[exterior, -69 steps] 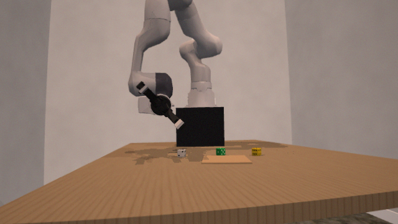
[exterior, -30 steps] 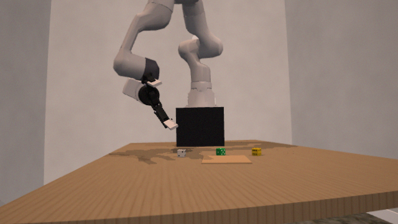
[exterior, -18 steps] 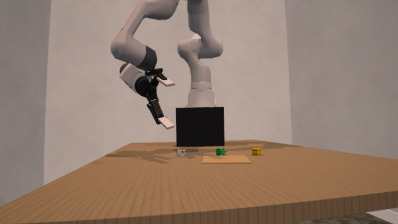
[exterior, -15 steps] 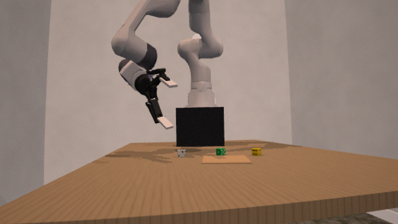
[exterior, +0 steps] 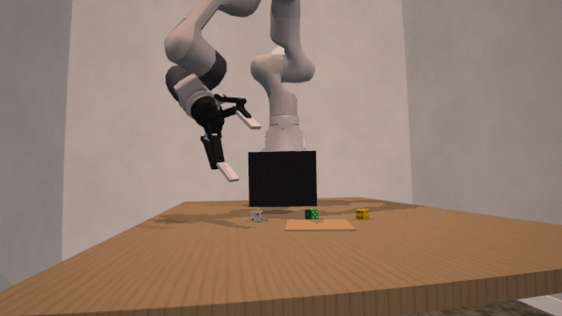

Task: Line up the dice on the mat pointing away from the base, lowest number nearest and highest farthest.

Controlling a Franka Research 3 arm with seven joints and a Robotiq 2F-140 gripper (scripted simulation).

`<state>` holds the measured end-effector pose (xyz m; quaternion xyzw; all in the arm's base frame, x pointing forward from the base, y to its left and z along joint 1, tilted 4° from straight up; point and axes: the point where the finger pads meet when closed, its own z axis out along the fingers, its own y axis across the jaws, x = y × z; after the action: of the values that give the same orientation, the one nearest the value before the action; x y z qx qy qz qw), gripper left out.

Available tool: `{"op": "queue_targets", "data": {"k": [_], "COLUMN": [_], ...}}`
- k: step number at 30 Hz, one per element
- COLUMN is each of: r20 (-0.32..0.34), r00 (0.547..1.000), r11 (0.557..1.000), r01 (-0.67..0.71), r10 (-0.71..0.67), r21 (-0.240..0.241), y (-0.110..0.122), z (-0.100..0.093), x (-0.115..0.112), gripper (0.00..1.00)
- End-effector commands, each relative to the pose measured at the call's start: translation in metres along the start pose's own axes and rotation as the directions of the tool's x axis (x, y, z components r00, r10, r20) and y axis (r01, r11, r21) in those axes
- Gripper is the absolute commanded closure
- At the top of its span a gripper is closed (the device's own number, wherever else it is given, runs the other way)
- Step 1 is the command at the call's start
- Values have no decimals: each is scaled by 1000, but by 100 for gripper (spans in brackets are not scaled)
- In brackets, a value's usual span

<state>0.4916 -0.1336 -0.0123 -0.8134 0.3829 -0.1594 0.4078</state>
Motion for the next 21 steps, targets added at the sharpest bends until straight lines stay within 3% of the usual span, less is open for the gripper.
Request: {"op": "queue_targets", "data": {"k": [1, 6, 7, 21], "r20": [-1, -1, 47, 49], "r00": [1000, 1000, 990, 989], "r11": [1000, 1000, 984, 982], "r01": [20, 20, 138, 144], "r10": [-20, -20, -133, -139], "r21": [-16, -16, -115, -120], "y": [5, 5, 9, 9], "z": [-2, -2, -4, -4], "x": [-1, -1, -8, -8], "gripper": [0, 0, 0, 0]}}
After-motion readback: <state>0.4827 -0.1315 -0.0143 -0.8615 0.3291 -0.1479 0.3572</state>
